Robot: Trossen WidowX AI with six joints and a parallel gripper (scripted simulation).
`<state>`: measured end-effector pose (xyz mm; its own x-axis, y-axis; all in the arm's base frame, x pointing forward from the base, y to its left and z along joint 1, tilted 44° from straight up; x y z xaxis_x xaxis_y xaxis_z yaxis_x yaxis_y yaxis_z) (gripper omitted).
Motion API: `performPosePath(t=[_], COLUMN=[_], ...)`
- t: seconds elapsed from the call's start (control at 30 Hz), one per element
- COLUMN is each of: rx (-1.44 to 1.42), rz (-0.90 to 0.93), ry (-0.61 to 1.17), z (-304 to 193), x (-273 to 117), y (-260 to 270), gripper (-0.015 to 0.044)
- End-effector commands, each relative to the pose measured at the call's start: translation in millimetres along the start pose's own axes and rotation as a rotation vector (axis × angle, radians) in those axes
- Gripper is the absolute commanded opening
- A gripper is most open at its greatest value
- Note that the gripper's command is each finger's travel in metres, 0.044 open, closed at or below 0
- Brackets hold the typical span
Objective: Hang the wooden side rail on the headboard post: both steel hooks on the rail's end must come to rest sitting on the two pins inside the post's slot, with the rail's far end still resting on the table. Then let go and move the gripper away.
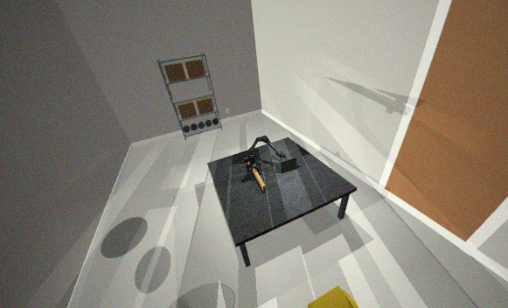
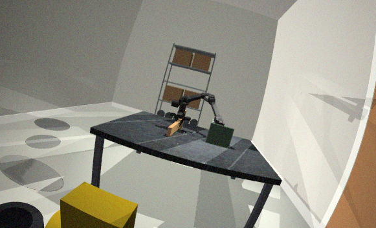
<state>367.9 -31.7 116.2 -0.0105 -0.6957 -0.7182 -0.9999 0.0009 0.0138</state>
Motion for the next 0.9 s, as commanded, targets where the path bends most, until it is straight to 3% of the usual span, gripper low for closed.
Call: performPosePath(t=[0.0,0.87], rx=[-0.002,-0.002], rz=[-0.008,-0.008], ry=[0.004,0.004], z=[-0.6,-3.5], x=[-1.8,-2.1], y=[-0.6,-0.6], gripper=[0.0000,0.0000])
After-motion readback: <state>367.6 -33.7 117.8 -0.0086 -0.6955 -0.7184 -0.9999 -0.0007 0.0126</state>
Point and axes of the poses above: the point midway between the two fingers, 35 mm back from their tips, its own x axis out along the fingers, its own y axis across the jaws, z = x × y, the point moved 9 cm from there along -x, back along the fingers, and after that the axes turned 3 degrees about -x, right-handed, at the moved point
